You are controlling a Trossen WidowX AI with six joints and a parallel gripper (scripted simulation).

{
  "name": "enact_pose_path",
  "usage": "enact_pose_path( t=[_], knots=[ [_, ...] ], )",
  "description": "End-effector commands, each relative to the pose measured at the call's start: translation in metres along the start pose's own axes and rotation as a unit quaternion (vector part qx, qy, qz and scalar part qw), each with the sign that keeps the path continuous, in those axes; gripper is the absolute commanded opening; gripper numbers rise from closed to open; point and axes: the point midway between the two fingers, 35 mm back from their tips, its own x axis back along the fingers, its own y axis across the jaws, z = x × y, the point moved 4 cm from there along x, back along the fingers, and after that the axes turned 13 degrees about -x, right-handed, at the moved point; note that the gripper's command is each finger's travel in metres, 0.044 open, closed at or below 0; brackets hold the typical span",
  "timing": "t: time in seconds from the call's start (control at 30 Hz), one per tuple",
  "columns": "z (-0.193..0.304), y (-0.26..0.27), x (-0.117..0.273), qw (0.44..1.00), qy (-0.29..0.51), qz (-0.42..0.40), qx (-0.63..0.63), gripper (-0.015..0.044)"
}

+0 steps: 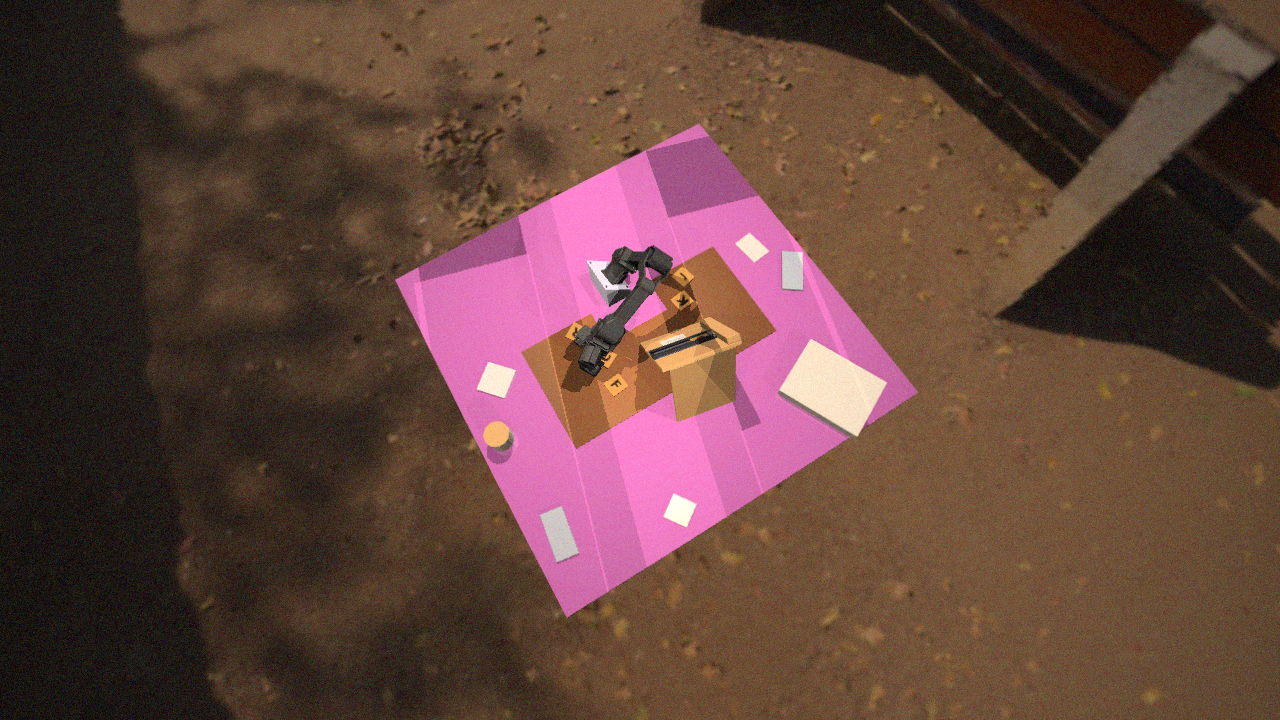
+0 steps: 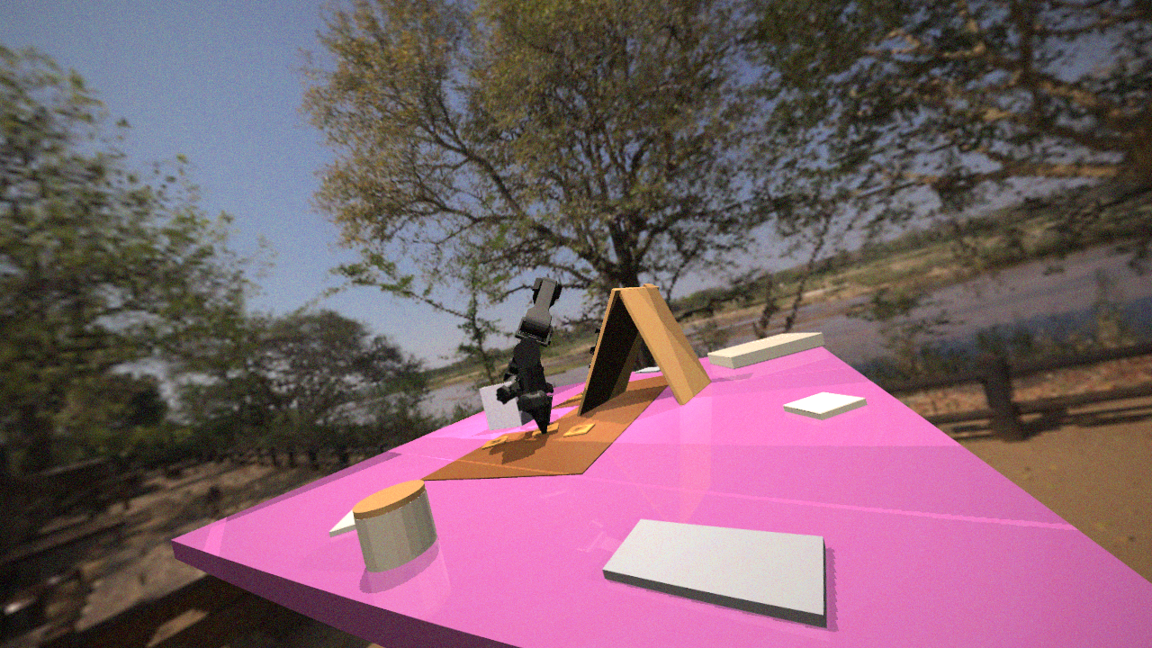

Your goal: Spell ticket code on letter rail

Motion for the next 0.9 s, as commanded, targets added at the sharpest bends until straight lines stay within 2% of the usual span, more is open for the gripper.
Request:
enact_pose_path(
  t=[0.0, 0.87],
  knots=[
    [0.000, 0.000, 0.003, 1.000, -0.001, -0.002, 0.002, 0.0000],
    [0.000, -0.001, 0.020, 1.000, -0.001, -0.002, 0.002, 0.0000]
  ],
)
